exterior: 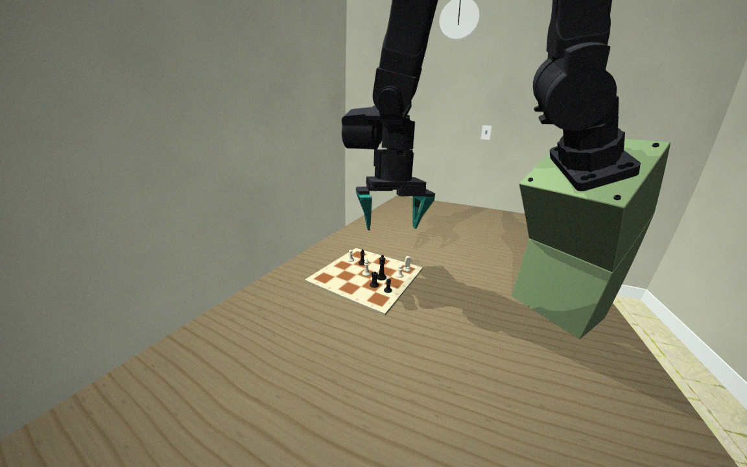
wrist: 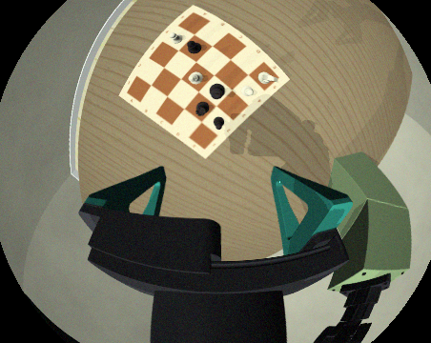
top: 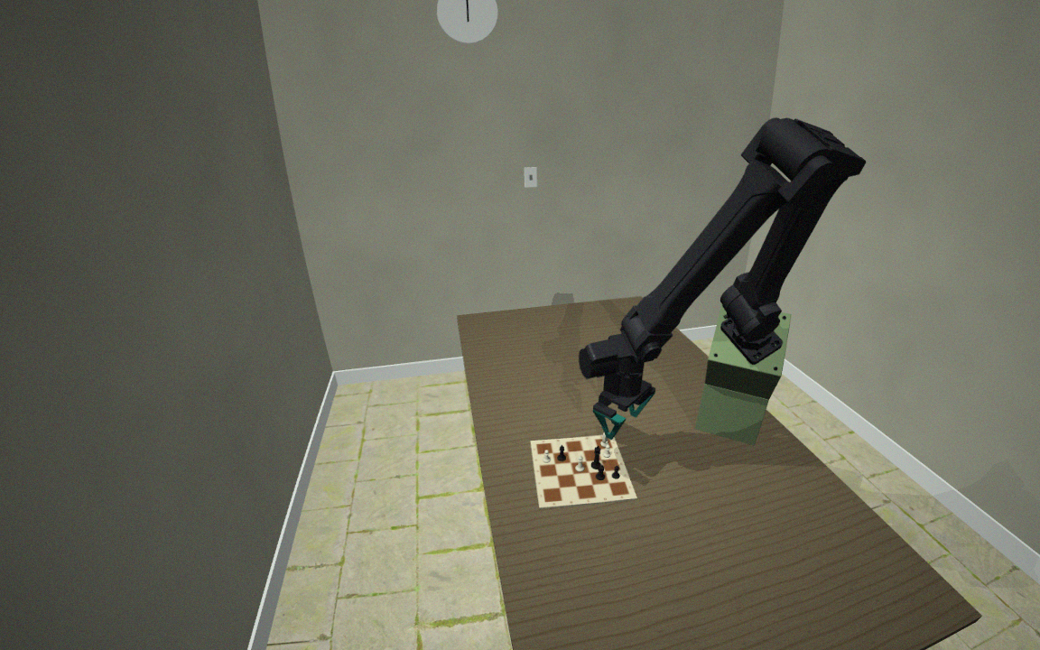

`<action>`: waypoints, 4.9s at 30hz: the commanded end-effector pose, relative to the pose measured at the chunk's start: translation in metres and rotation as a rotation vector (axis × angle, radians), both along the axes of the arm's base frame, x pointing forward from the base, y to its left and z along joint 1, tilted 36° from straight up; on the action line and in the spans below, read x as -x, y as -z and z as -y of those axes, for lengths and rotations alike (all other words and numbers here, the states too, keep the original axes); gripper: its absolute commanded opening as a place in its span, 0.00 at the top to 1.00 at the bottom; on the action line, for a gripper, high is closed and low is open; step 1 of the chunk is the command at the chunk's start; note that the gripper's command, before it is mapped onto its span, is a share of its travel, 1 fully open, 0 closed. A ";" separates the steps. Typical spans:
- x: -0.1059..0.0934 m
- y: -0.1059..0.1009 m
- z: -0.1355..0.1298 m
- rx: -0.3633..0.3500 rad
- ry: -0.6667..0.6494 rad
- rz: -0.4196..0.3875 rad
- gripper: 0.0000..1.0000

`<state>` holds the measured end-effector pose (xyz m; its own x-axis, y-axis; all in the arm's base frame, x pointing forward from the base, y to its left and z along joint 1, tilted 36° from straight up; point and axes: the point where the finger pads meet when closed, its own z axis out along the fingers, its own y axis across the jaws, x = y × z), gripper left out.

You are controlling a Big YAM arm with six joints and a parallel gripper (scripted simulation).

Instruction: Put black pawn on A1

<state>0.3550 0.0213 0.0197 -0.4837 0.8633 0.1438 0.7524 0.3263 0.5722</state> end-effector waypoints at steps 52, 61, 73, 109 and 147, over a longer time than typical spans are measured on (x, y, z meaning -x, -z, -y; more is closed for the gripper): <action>-0.026 0.046 -0.020 0.692 -1.254 0.595 0.68; -0.027 0.046 -0.020 0.697 -1.252 0.597 0.68; -0.027 0.046 -0.020 0.697 -1.252 0.597 0.68; -0.039 0.062 -0.035 0.695 -1.251 0.606 0.68; -0.051 0.086 -0.044 0.695 -1.243 0.603 0.68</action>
<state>0.4025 0.0641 -0.0692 -0.7607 -0.3146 -0.5678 -0.4734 0.8673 0.1538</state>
